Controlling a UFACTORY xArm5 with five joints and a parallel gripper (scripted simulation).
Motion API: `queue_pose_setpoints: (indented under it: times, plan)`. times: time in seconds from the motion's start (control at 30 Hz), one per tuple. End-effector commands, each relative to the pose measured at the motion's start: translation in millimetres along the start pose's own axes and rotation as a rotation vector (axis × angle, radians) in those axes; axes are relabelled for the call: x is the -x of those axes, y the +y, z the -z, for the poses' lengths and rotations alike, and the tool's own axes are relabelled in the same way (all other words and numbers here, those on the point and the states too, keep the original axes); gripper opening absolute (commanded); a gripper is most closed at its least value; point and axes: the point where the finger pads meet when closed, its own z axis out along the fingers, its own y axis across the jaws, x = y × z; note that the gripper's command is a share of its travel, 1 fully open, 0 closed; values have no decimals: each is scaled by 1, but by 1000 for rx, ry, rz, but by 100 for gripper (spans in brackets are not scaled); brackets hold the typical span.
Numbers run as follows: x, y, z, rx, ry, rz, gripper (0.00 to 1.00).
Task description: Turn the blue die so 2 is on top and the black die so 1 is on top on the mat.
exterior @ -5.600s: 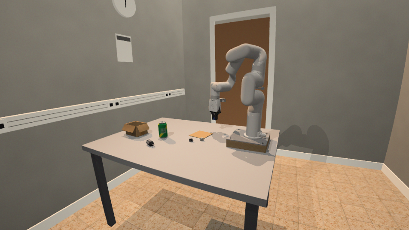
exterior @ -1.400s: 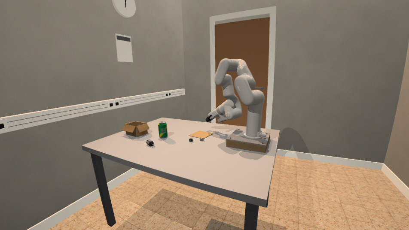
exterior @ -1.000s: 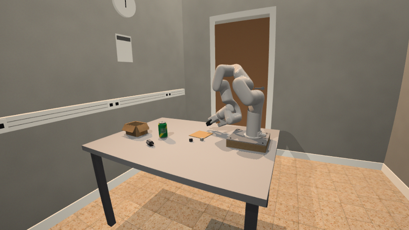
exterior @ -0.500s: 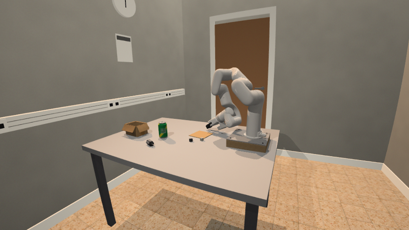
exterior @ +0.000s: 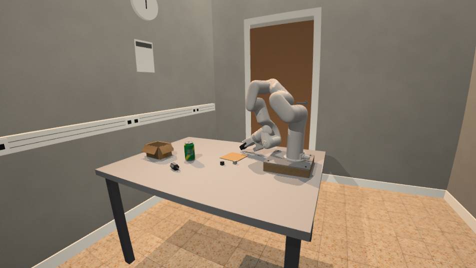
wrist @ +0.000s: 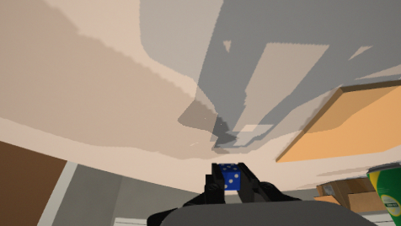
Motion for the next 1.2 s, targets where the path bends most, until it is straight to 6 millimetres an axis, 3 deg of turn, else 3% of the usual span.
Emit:
queue_pose_setpoints:
  times: [0.0,1.17]
  plan:
    - [1,0,0,0,-2,0,15]
    - [-6,0,-5,0,-2,0,15]
